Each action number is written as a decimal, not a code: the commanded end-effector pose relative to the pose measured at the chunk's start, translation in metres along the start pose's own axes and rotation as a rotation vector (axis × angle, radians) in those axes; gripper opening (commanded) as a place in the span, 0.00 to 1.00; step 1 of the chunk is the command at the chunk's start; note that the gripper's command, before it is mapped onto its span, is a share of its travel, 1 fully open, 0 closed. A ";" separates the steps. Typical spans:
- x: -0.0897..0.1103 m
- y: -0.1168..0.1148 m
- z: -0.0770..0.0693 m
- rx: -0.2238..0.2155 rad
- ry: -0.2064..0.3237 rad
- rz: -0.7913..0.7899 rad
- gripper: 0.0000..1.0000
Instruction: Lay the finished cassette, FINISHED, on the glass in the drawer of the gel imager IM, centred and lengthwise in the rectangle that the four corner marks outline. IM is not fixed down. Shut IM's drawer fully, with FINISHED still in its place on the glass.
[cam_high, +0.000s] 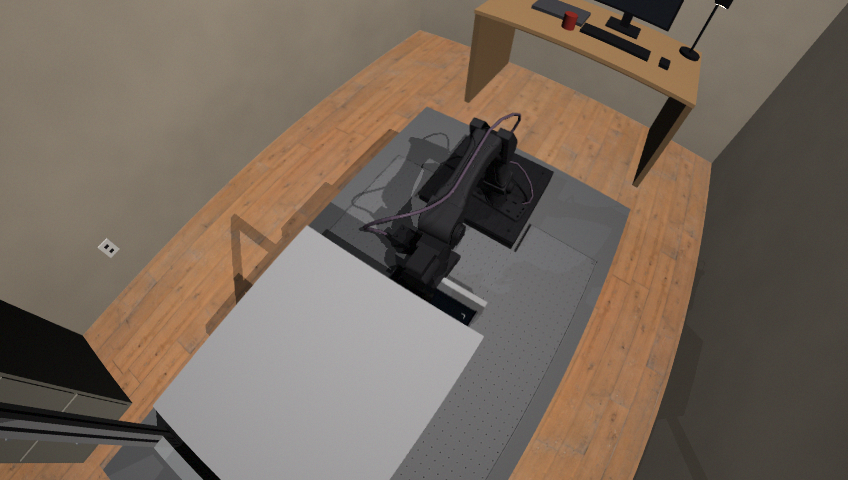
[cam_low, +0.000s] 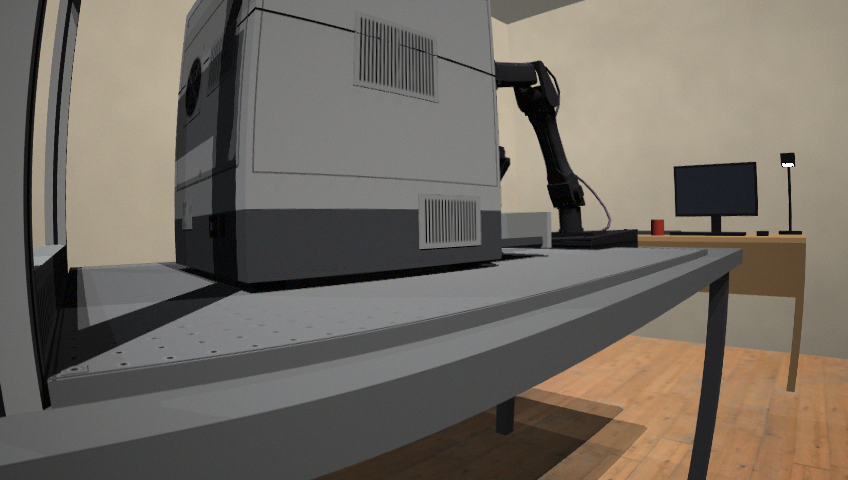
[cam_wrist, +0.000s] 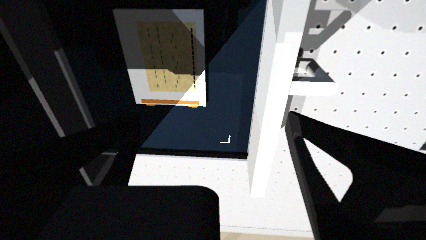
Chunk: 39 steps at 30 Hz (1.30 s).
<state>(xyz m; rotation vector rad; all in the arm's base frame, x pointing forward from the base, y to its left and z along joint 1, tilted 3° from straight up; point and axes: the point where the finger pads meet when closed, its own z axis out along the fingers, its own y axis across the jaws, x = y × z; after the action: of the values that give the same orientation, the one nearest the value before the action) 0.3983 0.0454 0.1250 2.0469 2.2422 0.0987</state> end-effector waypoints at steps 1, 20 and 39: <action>0.001 -0.008 -0.014 -0.013 -0.011 -0.001 1.00; 0.002 -0.027 -0.027 -0.013 -0.011 -0.004 1.00; 0.001 -0.046 -0.039 -0.012 -0.011 -0.002 1.00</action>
<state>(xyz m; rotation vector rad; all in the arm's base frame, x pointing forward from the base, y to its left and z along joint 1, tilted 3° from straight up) 0.3587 0.0430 0.1477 2.0458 2.2403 0.1043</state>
